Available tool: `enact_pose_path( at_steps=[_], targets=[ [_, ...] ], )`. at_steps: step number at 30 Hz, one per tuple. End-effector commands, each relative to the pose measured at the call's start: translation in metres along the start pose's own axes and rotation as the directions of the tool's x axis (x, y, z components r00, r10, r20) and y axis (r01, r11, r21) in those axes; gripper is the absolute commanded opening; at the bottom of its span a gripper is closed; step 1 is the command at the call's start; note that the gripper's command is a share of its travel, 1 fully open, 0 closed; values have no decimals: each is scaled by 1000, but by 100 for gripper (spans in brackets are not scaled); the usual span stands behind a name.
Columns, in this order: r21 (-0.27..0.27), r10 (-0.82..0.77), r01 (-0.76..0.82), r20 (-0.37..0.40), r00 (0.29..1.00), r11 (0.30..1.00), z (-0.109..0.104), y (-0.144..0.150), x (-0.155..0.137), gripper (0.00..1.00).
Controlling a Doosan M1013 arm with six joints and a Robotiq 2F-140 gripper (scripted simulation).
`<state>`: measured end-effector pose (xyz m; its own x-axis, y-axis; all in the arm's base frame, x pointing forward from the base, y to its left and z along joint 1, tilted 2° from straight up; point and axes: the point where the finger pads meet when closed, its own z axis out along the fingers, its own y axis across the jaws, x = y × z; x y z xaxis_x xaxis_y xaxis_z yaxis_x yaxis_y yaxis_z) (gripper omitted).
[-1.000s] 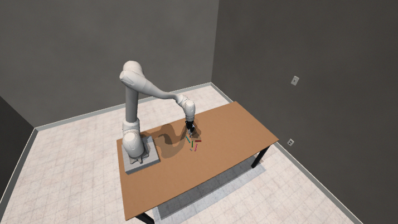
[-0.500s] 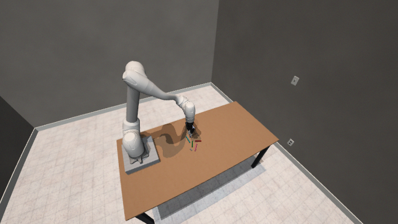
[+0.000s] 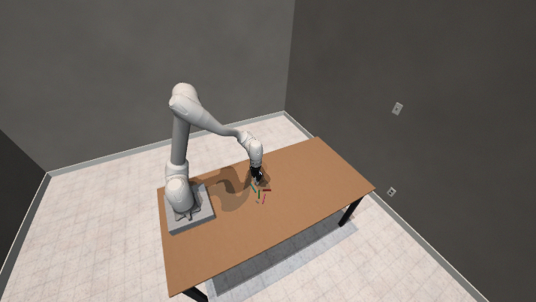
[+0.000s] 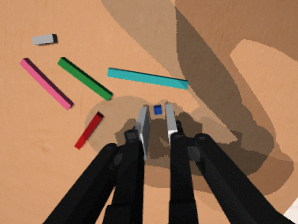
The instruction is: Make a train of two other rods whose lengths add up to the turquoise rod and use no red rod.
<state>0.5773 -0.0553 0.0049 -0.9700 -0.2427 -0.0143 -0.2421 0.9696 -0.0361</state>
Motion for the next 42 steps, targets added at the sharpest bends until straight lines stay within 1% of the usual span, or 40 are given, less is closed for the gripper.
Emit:
enact_pose_path(
  at_steps=[1,11,42],
  targets=[
    [0,0,0,0,1000,1000,2,0,0,15],
    [0,0,0,0,1000,1000,7,0,0,15],
    [0,0,0,0,1000,1000,7,0,0,15]
  ],
)
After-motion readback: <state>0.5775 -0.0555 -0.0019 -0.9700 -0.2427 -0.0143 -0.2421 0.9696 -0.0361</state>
